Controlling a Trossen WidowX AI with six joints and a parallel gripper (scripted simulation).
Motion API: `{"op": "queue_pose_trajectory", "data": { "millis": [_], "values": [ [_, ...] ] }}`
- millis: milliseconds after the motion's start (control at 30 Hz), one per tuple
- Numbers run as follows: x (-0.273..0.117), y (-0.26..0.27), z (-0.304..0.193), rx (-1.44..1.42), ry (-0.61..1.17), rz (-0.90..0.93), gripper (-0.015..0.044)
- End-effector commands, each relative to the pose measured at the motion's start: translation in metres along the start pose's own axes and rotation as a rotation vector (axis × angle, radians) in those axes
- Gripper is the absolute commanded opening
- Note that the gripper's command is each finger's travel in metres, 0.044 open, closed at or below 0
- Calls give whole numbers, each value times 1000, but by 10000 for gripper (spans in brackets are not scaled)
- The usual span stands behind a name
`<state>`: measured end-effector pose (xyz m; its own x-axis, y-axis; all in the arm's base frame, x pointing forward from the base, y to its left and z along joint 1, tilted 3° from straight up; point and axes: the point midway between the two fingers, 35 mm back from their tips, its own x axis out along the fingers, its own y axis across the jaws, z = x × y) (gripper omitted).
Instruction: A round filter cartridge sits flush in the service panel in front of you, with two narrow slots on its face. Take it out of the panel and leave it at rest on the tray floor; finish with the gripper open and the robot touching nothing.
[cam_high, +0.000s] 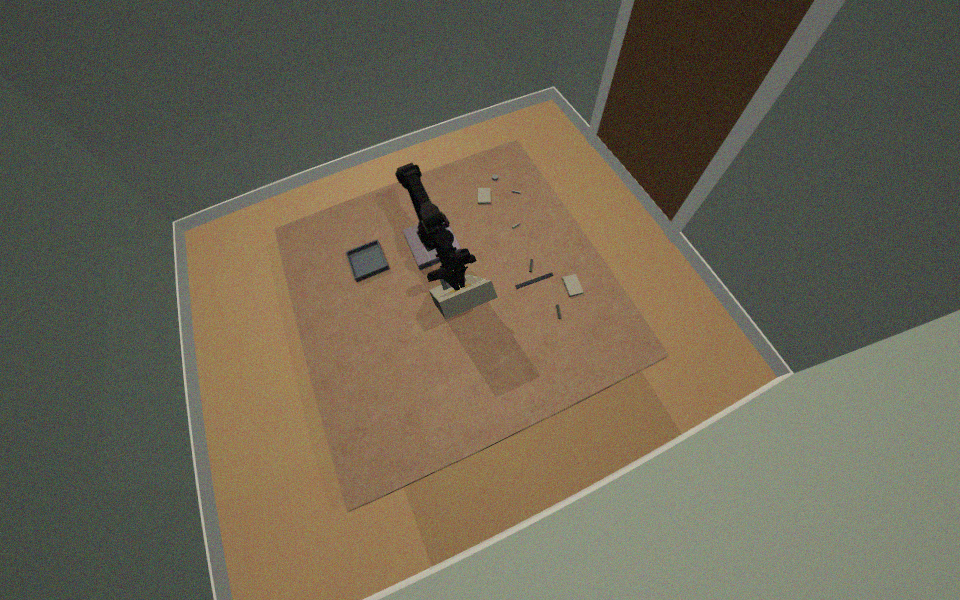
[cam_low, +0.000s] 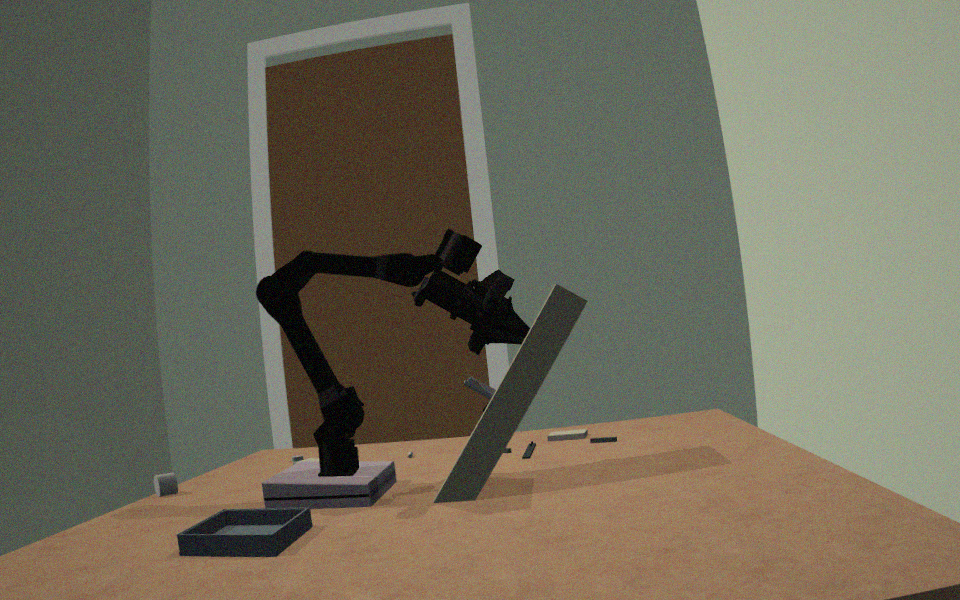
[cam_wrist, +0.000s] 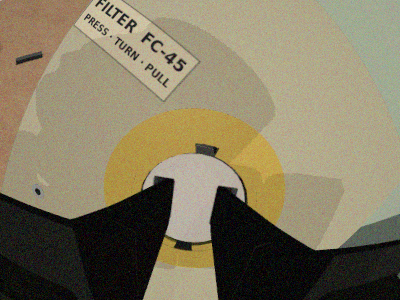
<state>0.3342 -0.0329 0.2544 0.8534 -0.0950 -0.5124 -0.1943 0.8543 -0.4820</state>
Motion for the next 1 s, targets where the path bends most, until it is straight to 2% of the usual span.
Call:
{"op": "queue_pose_trajectory", "data": {
  "millis": [0,100,167,333,967],
  "values": [
    [0,-1,0,0,0,-3,60],
    [0,-1,0,0,0,-3,40],
    [0,-1,0,0,0,-3,0],
    [2,-1,0,65,-2,-4,0],
    [5,-1,1,717,-4,-3,0]
  ]
}}
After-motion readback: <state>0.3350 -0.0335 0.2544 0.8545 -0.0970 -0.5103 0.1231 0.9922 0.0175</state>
